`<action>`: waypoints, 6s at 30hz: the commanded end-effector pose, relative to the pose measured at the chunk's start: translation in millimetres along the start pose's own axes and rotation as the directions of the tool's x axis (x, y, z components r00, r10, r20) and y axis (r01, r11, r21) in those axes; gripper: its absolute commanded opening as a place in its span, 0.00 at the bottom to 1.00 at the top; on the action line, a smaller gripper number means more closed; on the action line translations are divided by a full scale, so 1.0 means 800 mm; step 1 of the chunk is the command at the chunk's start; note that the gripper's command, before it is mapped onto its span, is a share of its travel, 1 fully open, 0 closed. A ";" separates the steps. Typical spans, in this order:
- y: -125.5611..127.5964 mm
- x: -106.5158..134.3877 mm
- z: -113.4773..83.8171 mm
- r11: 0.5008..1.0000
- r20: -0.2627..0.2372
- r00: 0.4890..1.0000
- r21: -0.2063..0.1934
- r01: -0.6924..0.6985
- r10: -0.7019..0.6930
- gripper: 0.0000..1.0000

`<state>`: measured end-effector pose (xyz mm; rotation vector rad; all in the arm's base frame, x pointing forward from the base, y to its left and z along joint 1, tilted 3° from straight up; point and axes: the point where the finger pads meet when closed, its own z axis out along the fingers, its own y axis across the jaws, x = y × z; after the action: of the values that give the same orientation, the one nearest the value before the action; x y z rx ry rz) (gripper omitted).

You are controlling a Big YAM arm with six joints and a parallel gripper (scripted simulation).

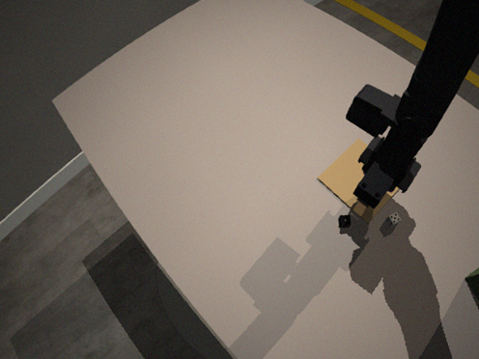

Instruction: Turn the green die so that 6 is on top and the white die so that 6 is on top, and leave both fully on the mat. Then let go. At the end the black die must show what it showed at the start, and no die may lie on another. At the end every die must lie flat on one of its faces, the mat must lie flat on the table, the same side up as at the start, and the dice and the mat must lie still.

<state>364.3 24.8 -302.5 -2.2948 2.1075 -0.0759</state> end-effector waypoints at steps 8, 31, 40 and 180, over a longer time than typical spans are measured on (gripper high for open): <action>0.003 0.007 0.008 1.000 -0.002 1.000 -0.003 -0.020 0.020 0.14; 0.002 0.007 0.010 1.000 -0.002 1.000 -0.001 -0.019 0.019 0.14; 0.002 0.007 0.010 1.000 -0.002 1.000 -0.001 -0.019 0.019 0.14; 0.060 -0.038 -0.088 0.226 -0.003 0.226 0.003 -0.974 0.974 1.00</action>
<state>316.8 46.1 -230.6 -0.7222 3.0107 -0.0344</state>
